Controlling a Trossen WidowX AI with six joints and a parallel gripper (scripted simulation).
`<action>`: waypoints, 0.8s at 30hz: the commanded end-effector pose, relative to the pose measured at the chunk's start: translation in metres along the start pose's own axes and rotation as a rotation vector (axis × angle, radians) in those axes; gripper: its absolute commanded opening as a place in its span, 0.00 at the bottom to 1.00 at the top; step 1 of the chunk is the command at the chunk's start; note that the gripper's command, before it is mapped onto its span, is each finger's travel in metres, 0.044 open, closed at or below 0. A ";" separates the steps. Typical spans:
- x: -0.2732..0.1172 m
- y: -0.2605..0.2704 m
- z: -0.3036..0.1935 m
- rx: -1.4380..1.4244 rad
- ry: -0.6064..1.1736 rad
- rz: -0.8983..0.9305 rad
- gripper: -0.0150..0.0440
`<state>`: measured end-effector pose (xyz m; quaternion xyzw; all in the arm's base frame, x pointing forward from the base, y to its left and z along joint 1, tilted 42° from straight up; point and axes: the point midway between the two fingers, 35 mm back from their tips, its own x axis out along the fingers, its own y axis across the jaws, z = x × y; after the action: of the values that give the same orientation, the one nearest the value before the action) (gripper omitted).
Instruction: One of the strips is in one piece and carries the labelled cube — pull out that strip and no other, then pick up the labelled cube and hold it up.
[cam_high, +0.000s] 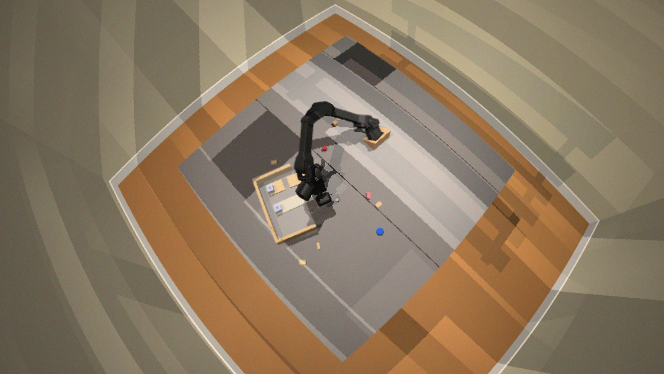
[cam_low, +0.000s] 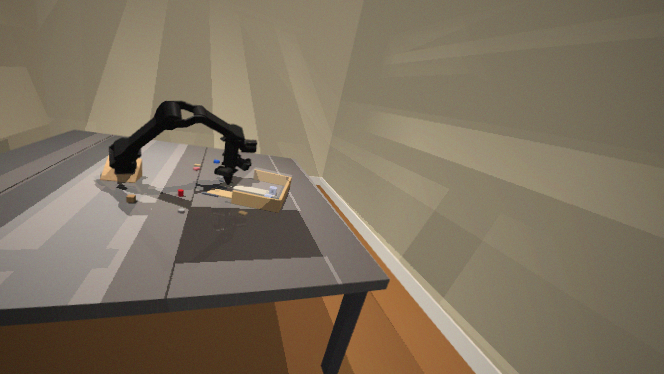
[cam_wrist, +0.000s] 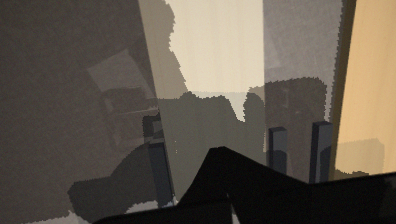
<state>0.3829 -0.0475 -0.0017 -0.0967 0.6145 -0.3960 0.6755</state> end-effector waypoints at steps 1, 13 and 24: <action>0.001 0.000 0.000 -0.004 -0.002 -0.002 0.25; 0.002 0.000 0.001 -0.004 -0.002 -0.003 0.25; 0.004 0.000 0.001 -0.004 -0.002 -0.003 0.25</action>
<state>0.3826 -0.0477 -0.0028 -0.0982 0.6146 -0.3950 0.6757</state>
